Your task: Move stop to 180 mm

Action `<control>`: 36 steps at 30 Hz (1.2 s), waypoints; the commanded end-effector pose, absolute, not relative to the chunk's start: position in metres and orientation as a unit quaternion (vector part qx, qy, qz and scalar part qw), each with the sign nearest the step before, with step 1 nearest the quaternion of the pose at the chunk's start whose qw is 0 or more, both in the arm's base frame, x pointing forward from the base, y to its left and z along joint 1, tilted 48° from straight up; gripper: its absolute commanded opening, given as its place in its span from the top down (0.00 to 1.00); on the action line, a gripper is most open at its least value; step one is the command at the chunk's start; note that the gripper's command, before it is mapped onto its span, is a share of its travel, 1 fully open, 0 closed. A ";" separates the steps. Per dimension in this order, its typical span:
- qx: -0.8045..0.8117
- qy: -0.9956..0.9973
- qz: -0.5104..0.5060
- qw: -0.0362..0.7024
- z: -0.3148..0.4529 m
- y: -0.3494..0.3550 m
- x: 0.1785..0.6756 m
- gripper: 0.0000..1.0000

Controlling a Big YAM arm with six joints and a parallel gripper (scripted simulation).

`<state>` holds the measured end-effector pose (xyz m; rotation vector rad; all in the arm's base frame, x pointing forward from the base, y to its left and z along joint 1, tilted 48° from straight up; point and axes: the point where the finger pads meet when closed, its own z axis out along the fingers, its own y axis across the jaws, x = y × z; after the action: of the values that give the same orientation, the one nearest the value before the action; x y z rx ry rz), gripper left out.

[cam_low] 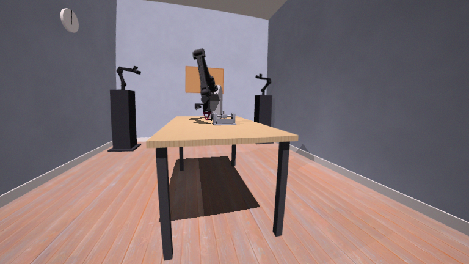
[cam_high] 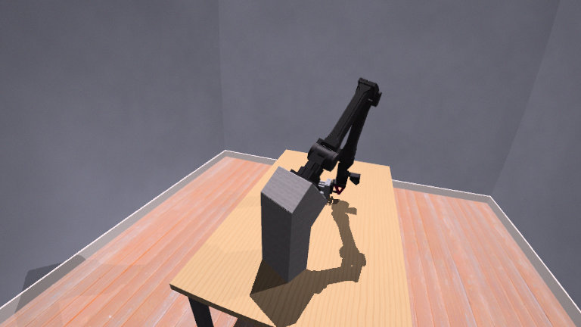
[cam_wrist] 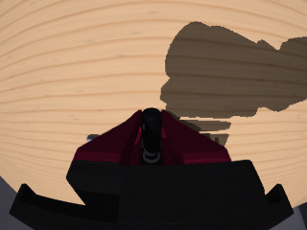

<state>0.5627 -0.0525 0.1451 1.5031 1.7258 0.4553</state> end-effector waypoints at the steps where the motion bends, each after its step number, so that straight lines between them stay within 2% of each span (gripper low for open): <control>1: 0.605 0.686 0.151 0.374 0.111 -0.069 0.547 0.94; 36: 0.609 0.676 0.161 0.383 0.136 -0.065 0.508 0.94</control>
<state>0.5271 -0.0553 0.1360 1.5141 1.7332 0.4445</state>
